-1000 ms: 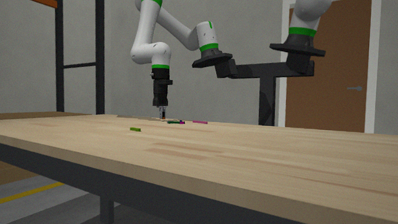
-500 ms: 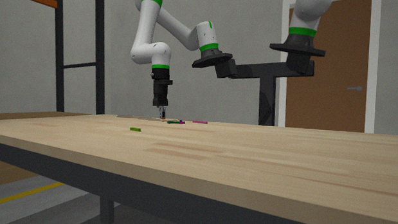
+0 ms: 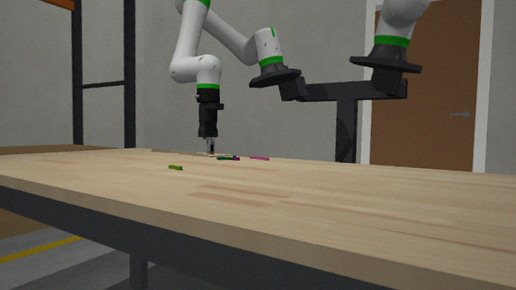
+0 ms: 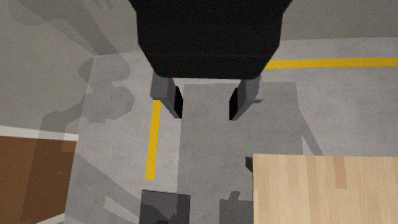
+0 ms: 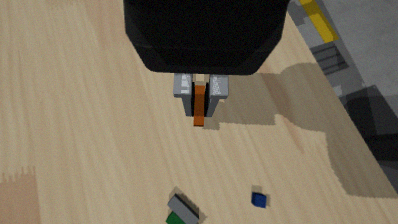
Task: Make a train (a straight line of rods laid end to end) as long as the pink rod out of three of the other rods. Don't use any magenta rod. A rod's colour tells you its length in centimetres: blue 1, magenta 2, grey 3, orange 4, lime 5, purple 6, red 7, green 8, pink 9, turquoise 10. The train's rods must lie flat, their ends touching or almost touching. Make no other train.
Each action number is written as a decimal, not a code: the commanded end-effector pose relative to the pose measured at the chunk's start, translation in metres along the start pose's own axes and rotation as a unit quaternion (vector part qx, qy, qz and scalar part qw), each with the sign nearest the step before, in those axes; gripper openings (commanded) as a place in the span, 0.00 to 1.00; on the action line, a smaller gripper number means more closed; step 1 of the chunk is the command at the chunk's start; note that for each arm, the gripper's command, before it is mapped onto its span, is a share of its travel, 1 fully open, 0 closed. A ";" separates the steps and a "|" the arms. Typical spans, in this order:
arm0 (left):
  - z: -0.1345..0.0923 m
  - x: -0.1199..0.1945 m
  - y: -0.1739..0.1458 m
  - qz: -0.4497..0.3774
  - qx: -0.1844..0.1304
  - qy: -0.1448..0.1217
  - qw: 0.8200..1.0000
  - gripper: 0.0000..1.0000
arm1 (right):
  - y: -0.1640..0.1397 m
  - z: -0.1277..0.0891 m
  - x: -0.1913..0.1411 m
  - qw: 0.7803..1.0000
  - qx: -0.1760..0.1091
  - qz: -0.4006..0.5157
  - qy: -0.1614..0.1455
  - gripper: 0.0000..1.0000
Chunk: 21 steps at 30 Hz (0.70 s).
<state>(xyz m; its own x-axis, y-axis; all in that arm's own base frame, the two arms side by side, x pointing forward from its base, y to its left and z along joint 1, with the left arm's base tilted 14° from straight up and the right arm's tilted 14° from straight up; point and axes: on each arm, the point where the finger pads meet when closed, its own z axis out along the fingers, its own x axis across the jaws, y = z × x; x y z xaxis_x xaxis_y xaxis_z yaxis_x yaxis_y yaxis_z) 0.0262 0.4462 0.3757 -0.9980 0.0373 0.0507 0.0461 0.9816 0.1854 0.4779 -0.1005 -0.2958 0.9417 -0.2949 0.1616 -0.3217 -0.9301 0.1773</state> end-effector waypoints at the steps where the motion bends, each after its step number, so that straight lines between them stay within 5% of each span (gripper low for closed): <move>1: -0.001 0.000 0.000 0.000 -0.001 0.000 1.000 1.00 | 0.000 0.000 0.001 1.000 0.000 0.000 0.001 0.24; 21: -0.001 0.000 0.000 0.000 -0.001 0.000 1.000 1.00 | 0.000 0.011 0.001 1.000 0.000 0.000 0.001 0.24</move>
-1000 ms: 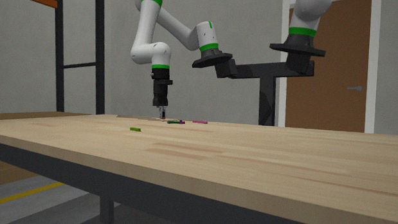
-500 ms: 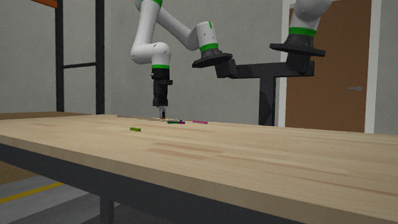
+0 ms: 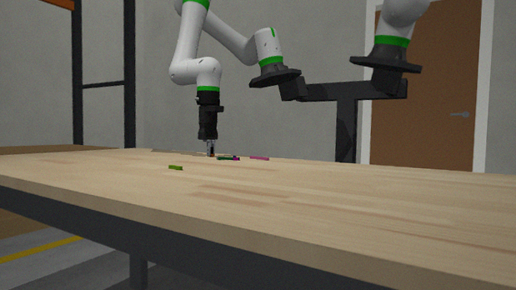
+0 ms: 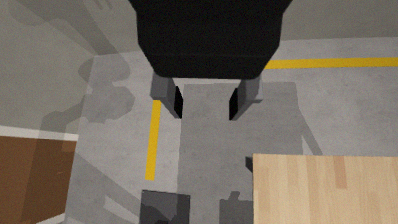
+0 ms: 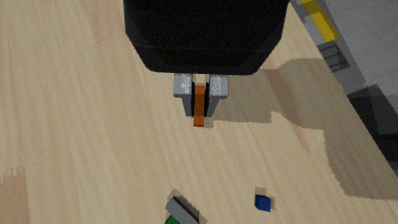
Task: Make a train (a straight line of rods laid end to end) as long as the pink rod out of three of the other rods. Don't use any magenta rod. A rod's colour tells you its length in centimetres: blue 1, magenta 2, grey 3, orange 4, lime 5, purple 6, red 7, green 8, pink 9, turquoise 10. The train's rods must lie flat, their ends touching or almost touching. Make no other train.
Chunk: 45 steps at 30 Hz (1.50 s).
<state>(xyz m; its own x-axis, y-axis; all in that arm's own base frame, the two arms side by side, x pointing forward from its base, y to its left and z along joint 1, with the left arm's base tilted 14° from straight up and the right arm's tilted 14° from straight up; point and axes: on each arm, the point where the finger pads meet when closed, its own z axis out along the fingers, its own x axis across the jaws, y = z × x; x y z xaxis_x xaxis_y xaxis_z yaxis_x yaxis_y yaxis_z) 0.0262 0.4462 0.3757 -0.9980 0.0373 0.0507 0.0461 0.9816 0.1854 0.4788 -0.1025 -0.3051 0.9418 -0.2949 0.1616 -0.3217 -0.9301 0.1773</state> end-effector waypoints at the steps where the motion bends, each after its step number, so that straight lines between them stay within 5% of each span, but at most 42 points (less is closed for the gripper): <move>1: -0.001 0.000 0.000 0.000 -0.001 0.000 1.000 1.00 | 0.000 0.002 0.001 1.000 0.000 0.000 0.001 0.24; 39: -0.001 0.000 0.000 0.000 -0.001 0.000 1.000 1.00 | 0.000 0.002 0.001 1.000 0.000 0.000 0.001 0.24; 45: -0.001 0.000 0.000 0.000 -0.001 0.000 1.000 1.00 | 0.000 0.002 0.001 1.000 0.000 0.000 0.001 0.36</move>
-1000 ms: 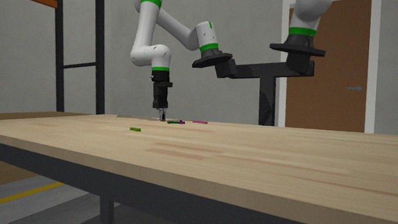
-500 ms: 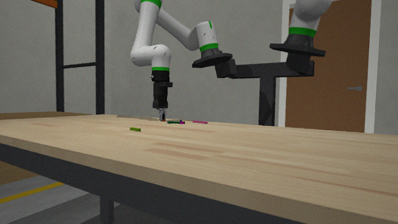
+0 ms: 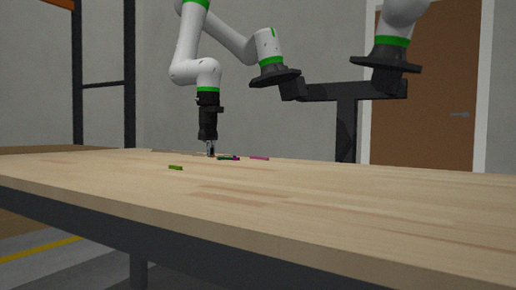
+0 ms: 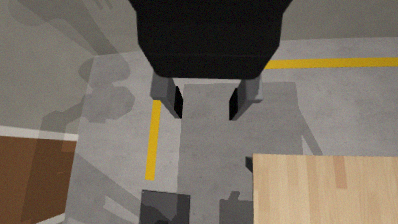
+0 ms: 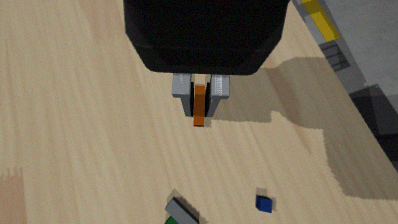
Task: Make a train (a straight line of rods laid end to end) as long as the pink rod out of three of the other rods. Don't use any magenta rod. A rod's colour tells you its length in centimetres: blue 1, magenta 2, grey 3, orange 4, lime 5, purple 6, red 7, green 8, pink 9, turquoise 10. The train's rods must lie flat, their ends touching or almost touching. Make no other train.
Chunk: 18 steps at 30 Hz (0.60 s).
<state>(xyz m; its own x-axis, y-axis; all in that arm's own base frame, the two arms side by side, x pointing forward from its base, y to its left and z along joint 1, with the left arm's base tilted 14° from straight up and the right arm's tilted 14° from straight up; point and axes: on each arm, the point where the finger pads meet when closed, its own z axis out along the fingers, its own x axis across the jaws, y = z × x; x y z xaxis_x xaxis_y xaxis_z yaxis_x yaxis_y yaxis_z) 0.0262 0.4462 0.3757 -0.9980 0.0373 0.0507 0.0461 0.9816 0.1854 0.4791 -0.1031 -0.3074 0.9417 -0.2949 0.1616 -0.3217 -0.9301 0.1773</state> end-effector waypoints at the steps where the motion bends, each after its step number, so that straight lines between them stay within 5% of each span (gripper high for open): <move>1: -0.001 0.000 0.000 0.000 -0.001 0.000 1.000 1.00 | 0.000 0.000 0.001 1.000 0.000 0.000 0.001 0.36; 9: -0.001 0.000 0.000 0.000 -0.001 0.000 1.000 1.00 | 0.000 0.000 0.001 1.000 0.000 0.000 0.001 0.54; 18: -0.001 0.000 0.000 0.000 -0.001 0.000 1.000 1.00 | 0.000 0.000 0.001 1.000 0.000 0.000 0.001 0.54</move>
<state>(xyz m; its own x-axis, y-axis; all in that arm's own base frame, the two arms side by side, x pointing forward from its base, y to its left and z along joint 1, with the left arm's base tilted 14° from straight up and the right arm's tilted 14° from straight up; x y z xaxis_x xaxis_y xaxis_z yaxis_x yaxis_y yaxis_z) 0.0262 0.4462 0.3757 -0.9980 0.0373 0.0507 0.0461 0.9816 0.1854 0.4791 -0.1031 -0.3074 0.9417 -0.2949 0.1616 -0.3217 -0.9301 0.1773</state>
